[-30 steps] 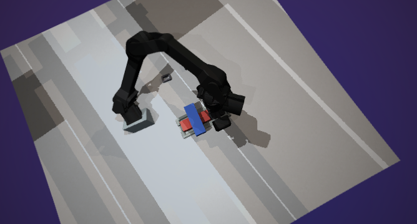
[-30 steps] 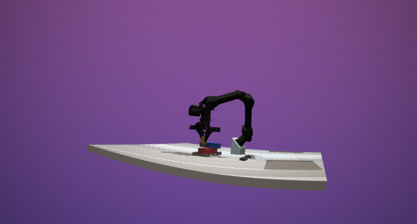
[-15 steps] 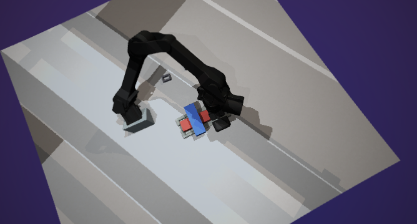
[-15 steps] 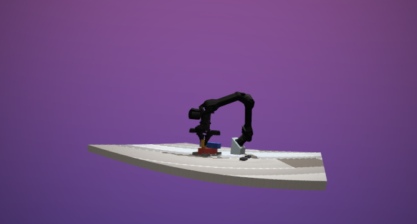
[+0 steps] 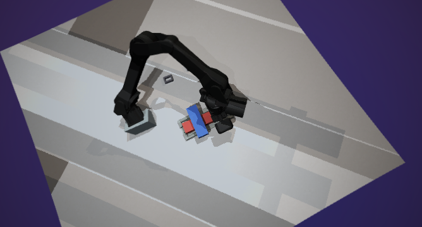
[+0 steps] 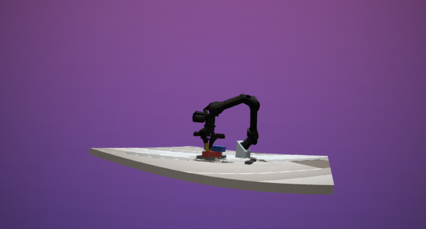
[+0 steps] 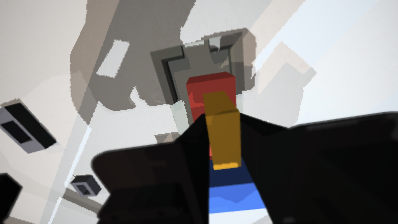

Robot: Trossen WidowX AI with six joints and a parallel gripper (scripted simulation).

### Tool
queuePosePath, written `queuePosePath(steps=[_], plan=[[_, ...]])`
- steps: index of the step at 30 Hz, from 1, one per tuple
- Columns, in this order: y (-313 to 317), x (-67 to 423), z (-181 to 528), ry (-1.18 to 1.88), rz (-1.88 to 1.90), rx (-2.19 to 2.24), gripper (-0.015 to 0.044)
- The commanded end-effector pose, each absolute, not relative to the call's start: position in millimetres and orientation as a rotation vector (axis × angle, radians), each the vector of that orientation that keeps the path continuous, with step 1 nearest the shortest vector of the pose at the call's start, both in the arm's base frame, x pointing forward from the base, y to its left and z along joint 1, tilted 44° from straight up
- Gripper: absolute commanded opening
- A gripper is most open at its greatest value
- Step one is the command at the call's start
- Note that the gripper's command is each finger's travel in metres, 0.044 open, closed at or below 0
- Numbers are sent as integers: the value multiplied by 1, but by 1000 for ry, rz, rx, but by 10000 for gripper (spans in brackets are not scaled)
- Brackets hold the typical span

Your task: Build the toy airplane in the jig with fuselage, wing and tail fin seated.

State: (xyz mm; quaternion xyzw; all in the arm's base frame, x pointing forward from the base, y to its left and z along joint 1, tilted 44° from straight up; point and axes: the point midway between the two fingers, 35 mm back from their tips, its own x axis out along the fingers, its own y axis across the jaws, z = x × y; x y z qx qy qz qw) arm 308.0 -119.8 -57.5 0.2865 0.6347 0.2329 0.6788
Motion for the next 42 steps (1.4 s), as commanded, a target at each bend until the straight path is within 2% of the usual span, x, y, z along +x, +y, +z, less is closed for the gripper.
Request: queuePosePath(steps=[1,6,10,20,28,35,42], plan=[[-120,308,-57,1426,523,645,31],[-120,308,-57,1426,523,645,0],[-120,308,-57,1426,523,645,0],[-120,308,-57,1426,523,645,260],[-122,308,-56,1426,523,645,260],[-182,301,7,1431,520,644,260],[-185,305,8,1431,520,644,260]])
